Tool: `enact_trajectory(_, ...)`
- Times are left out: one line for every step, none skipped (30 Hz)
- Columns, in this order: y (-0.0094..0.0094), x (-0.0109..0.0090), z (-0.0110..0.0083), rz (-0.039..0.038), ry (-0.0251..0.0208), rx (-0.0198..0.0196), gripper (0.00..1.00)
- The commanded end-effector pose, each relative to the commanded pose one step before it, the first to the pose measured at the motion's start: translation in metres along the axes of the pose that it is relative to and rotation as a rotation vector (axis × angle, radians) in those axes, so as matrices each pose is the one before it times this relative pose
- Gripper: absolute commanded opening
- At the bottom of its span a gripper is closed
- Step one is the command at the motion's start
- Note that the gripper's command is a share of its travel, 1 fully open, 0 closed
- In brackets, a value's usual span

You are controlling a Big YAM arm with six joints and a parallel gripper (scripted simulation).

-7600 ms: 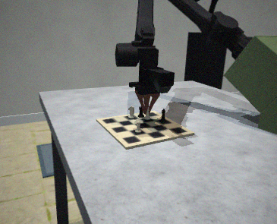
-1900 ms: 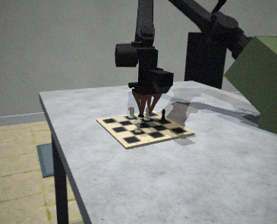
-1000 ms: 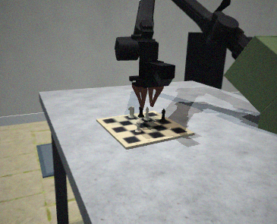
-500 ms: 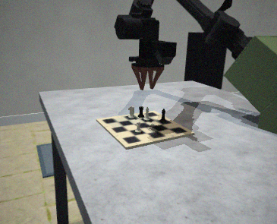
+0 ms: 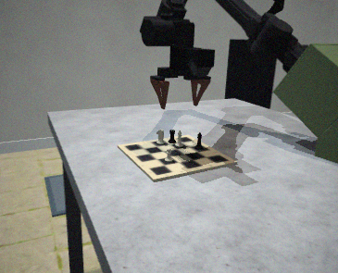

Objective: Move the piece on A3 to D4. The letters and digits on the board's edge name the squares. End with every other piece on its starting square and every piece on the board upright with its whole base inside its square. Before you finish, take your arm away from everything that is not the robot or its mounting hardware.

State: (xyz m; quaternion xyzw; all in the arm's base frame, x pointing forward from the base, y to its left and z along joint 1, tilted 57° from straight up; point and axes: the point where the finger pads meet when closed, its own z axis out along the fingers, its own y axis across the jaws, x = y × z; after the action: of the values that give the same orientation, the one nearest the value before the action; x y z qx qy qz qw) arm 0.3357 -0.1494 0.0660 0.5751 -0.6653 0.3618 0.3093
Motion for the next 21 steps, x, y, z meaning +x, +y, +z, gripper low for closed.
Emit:
enact_trajectory(-0.00993,-0.00158,-0.01302,0.01270,-0.00372,0.03347,1.00)
enact_trajectory(0.00000,0.00000,0.00000,0.00000,0.00000,0.00000,1.00)
enact_trajectory(0.00000,0.00000,0.00000,0.00000,0.00000,0.00000,1.00)
enact_trajectory(0.00000,0.00000,0.00000,0.00000,0.00000,0.00000,1.00)
enact_trajectory(0.00000,0.00000,0.00000,0.00000,0.00000,0.00000,1.00)
enact_trajectory(0.00000,0.00000,0.00000,0.00001,0.00000,0.00000,1.00)
enact_trajectory(0.00000,0.00000,0.00000,0.00000,0.00000,0.00000,1.00)
enact_trajectory(0.00000,0.00000,0.00000,0.00000,0.00000,0.00000,1.00)
enact_trajectory(0.00001,0.00006,-0.00007,-0.00029,0.00003,-0.00019,1.00)
enact_trajectory(0.00000,0.00000,0.00000,0.00000,0.00000,0.00000,1.00)
enact_trajectory(0.00000,0.00000,0.00000,0.00000,0.00000,0.00000,1.00)
enact_trajectory(-0.00043,0.00034,-0.00043,0.00054,-0.00004,0.00037,1.00)
enact_trajectory(-0.00151,0.00080,-0.00111,0.00359,-0.00032,0.00232,1.00)
enact_trajectory(-0.00274,0.00145,-0.00201,0.00652,-0.00060,0.00421,1.00)
enact_trajectory(-0.00244,0.00165,-0.00256,0.00687,-0.00067,0.00442,1.00)
enact_trajectory(-0.00029,0.00050,-0.00210,0.00174,-0.00020,0.00110,1.00)
enact_trajectory(-0.00013,0.00000,-0.00228,0.00023,-0.00021,0.00011,1.00)
enact_trajectory(-0.00014,0.00001,-0.00279,0.00028,-0.00024,0.00014,1.00)
enact_trajectory(-0.00017,-0.00004,-0.00328,0.00032,-0.00047,0.00012,1.00)
enact_trajectory(-0.00018,-0.00005,-0.00374,0.00036,-0.00062,0.00011,1.00)
enact_trajectory(-0.00018,-0.00009,-0.00415,0.00039,-0.00083,0.00008,1.00)
